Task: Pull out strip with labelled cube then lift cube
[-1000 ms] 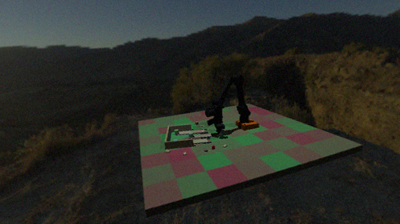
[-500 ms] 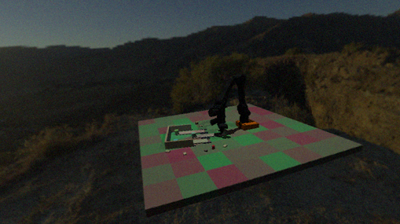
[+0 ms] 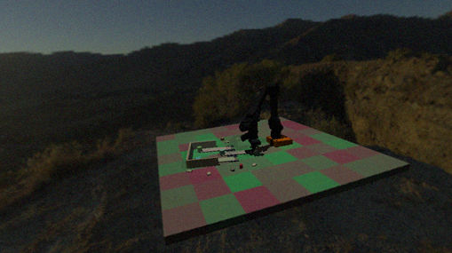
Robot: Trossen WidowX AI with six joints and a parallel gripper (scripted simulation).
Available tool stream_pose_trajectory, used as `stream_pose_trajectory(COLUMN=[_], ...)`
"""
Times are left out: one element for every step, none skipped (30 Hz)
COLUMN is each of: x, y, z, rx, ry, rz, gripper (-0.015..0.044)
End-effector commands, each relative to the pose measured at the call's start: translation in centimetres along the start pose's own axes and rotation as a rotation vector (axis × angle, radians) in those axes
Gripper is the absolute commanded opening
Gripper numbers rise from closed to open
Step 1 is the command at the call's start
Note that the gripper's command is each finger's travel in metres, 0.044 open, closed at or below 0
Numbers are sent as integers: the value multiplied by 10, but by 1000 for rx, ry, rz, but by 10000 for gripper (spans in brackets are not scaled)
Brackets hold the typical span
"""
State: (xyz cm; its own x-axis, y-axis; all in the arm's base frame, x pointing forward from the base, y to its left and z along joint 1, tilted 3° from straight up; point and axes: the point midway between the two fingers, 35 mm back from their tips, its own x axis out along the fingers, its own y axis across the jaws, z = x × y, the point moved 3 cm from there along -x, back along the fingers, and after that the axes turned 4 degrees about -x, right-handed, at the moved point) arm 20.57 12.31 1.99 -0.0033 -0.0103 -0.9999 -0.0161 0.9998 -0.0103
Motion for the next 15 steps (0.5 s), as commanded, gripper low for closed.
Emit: stream_pose_trajectory(x=[5,5,5,5,5,5,5,5,5,5,5,5,5,5,5], y=[-2,-2,-2,-2,-2,-2,-2,-2,-2,-2,-2,-2,-2,-2,-2], z=[-14,-15,-17,-18,-20,-21,-21,-22,-22,-22,-22,-22,-22,-22,-22], rx=[-2,-2,-2,-2,-2,-2,-2,-2,-2,-2,-2,-2,-2,-2,-2], ry=[32,32,32,32,33,33,33,33,33,33,33,33,33,33,33], rz=[-7,-7,-7,-7,-7,-7,-7,-7,-7,-7,-7,-7,-7,-7,-7], gripper=[0,0,0,0,0,0,0,0,0,0,0,0,0,0,0])
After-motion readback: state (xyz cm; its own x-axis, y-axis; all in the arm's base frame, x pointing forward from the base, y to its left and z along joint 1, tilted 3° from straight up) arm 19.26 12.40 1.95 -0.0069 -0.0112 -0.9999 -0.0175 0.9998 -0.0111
